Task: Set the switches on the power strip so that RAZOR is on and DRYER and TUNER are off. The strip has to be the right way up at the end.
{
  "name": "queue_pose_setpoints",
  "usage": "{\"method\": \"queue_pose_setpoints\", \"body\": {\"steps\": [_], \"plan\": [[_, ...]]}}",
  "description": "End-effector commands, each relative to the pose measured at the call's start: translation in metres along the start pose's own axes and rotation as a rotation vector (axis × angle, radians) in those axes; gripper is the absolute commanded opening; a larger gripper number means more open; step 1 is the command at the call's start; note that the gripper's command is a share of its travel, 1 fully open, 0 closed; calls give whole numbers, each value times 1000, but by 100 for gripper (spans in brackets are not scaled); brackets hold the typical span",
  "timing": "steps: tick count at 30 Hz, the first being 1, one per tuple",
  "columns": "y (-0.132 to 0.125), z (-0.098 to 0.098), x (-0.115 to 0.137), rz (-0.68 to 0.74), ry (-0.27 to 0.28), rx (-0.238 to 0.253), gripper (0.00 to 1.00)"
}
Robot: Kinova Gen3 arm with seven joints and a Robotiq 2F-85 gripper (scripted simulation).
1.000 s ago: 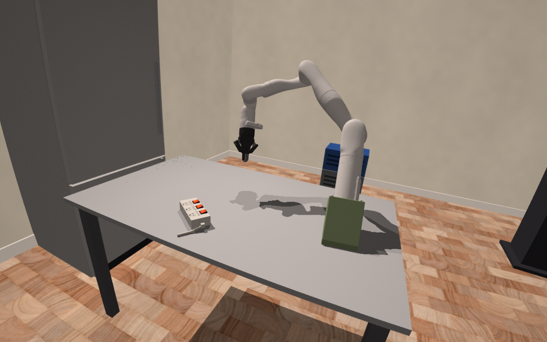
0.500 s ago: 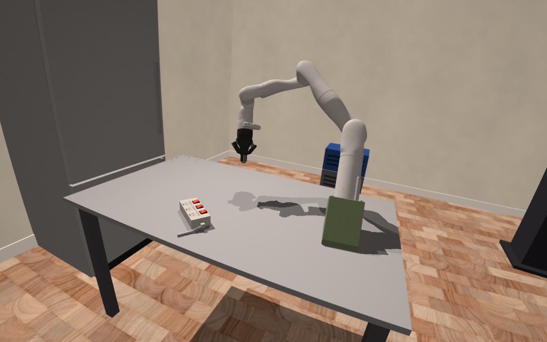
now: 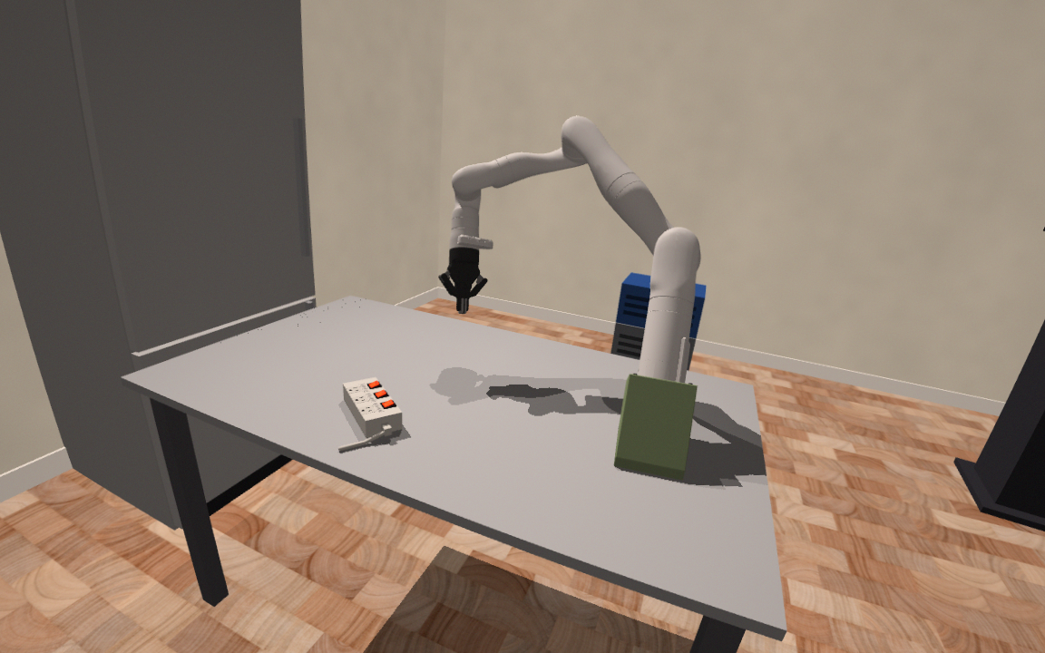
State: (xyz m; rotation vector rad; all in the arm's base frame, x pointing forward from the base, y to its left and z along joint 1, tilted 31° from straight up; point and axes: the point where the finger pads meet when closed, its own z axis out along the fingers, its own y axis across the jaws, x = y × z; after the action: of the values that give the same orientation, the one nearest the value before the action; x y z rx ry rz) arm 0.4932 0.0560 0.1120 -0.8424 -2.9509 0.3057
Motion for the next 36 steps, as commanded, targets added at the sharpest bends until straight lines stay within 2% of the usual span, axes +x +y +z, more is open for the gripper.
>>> {"method": "queue_pose_setpoints", "body": {"steps": [1, 36], "plan": [[2, 0, 1, -3, 0, 0, 0], [18, 13, 2, 94, -21, 42, 0]]}}
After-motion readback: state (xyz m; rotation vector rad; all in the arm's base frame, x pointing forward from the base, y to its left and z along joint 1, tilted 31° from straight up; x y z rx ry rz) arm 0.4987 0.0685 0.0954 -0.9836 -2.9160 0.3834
